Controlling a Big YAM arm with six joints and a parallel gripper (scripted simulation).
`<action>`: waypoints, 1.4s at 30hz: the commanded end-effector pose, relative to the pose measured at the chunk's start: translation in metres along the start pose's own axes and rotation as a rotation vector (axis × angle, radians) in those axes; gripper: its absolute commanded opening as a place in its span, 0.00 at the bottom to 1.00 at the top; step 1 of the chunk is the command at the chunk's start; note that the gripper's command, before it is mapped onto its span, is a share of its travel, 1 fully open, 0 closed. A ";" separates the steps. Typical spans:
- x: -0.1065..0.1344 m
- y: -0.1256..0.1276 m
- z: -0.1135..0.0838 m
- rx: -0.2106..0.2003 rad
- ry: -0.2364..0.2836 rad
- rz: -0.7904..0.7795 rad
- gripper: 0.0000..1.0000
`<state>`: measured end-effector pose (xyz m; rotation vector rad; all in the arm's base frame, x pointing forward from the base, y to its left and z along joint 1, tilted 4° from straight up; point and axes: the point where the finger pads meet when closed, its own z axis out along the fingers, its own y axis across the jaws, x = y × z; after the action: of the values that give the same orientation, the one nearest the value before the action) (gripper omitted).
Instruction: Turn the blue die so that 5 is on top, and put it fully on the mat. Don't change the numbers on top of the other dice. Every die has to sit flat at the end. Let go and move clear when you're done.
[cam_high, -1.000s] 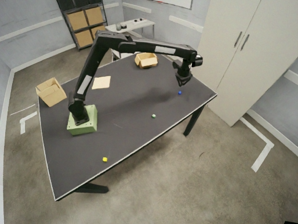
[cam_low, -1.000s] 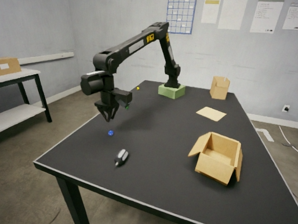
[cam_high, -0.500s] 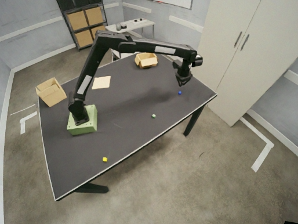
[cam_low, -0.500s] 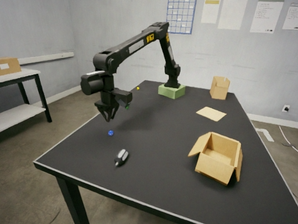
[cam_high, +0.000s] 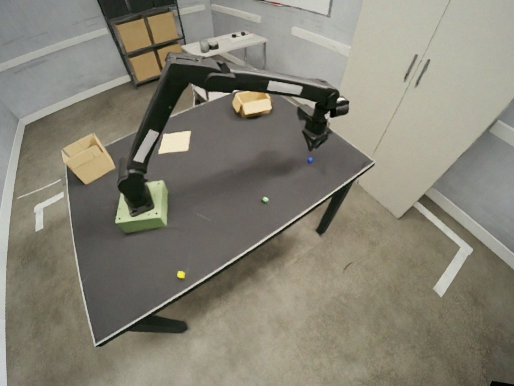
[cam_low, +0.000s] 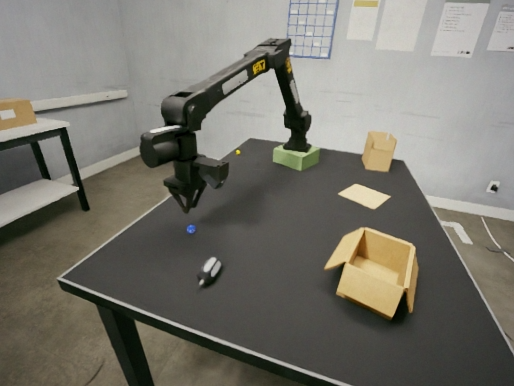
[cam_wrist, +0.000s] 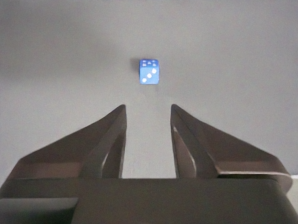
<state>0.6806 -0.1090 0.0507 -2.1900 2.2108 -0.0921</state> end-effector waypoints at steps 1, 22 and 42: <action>0.000 -0.002 0.018 -0.003 -0.003 -0.008 0.30; 0.004 -0.007 0.039 0.012 0.000 -0.005 0.30; 0.005 -0.005 0.053 0.008 -0.001 -0.003 0.30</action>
<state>0.6836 -0.1095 0.0073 -2.1921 2.2103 -0.0900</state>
